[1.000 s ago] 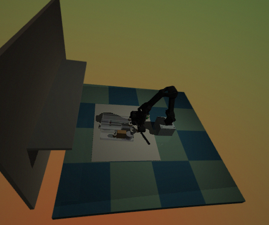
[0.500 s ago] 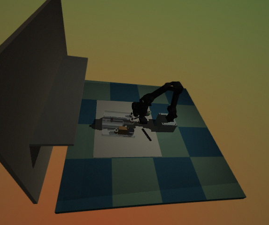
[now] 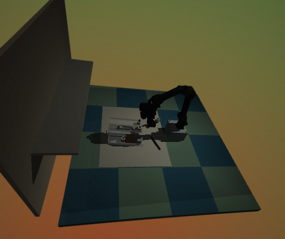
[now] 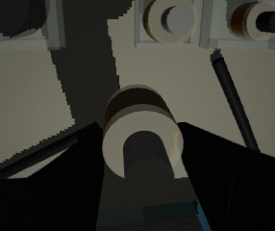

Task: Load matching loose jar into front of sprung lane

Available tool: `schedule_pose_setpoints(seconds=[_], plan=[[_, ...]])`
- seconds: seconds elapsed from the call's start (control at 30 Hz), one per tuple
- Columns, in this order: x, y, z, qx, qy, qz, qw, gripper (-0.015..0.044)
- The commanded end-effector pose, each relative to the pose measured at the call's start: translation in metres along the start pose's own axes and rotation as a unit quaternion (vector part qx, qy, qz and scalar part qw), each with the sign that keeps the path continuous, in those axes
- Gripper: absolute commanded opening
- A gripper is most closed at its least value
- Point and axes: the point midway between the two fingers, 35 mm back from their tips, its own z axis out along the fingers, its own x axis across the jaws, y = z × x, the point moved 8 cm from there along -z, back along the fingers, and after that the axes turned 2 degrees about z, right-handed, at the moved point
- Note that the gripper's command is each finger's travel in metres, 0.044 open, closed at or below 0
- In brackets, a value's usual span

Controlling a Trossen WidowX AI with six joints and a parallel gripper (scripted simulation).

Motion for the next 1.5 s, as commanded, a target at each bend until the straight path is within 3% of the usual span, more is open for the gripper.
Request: schedule_pose_setpoints(seconds=[0.0, 0.53, 1.47], plan=[[-0.018, 0.007, 0.022, 0.005, -0.004, 0.014, 1.0, 0.0], [-0.03, 0.012, 0.059, 0.005, -0.004, 0.023, 1.0, 0.0], [-0.03, 0.023, 0.06, 0.005, -0.004, 0.023, 1.0, 0.0]])
